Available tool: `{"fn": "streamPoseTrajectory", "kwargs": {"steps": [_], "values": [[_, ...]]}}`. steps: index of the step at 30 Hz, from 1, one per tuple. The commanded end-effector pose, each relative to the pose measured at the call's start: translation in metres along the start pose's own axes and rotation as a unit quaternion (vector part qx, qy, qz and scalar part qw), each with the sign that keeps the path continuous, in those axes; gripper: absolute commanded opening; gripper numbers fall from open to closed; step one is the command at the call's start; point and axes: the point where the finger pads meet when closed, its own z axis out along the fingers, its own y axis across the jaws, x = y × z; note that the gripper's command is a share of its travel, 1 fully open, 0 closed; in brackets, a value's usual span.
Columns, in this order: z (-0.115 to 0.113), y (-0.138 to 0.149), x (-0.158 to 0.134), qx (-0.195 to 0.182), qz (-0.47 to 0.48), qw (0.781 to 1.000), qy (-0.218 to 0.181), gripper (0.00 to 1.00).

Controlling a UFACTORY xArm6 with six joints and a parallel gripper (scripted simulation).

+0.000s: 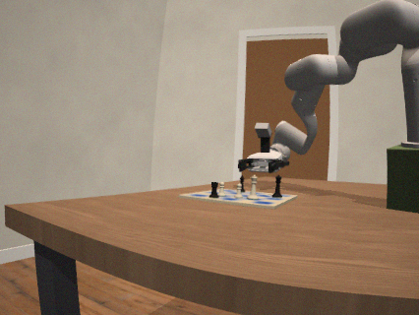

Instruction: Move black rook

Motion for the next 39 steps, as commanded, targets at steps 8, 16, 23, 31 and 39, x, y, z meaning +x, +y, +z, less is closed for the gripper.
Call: {"fn": "streamPoseTrajectory", "kwargs": {"steps": [8,16,23,31,39], "values": [[-0.009,0.001,0.042,0.0,-0.002,1.0,-0.002,1.0],[-0.017,0.0,0.082,0.0,-0.002,1.0,-0.002,1.0],[-0.017,0.0,0.084,0.001,-0.003,1.0,-0.002,1.0],[0.009,0.001,0.09,0.075,-0.092,0.992,-0.051,1.0],[0.046,0.0,0.098,0.167,-0.205,0.958,-0.115,1.0]]}}
